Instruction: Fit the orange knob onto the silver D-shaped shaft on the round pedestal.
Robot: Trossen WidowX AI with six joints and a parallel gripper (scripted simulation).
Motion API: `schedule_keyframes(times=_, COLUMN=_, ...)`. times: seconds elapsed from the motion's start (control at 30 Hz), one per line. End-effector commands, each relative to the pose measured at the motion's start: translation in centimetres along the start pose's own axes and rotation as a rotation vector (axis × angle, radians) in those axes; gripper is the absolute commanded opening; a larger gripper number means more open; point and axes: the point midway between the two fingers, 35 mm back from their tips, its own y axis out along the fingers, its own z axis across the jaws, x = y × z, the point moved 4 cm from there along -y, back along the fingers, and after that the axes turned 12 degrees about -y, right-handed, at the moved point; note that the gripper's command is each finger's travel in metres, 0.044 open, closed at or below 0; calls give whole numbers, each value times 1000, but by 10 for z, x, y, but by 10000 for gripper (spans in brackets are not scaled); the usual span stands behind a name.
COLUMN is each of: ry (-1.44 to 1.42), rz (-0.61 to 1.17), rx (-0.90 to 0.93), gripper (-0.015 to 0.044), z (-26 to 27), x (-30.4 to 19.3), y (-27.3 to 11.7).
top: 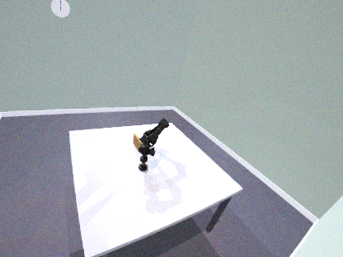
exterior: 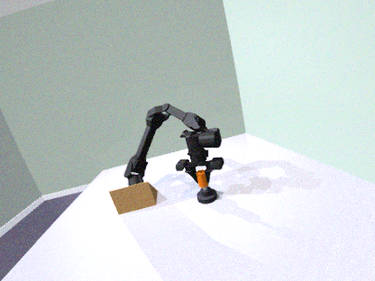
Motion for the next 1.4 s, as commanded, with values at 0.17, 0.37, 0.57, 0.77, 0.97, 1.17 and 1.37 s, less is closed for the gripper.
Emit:
schedule_keyframes(times=0.17, ry=-68, rz=4, rx=-3, gripper=0, z=4, x=0, y=0)
schedule_keyframes(times=0.37, ry=-68, rz=4, rx=-3, gripper=0, z=2, x=0, y=0)
schedule_keyframes(times=0.57, ry=-68, rz=4, rx=-3, gripper=0, z=0, x=0, y=0)
schedule_keyframes(times=0.77, ry=-68, rz=4, rx=-3, gripper=0, z=-4, x=-1, y=-1)
schedule_keyframes(times=0.97, ry=-68, rz=4, rx=-3, gripper=0, z=-5, x=0, y=-2)
schedule_keyframes(times=1.17, ry=-68, rz=4, rx=-3, gripper=0, z=-4, x=0, y=0)
schedule_keyframes(times=1.37, ry=-68, rz=4, rx=-3, gripper=0, z=-2, x=0, y=1)
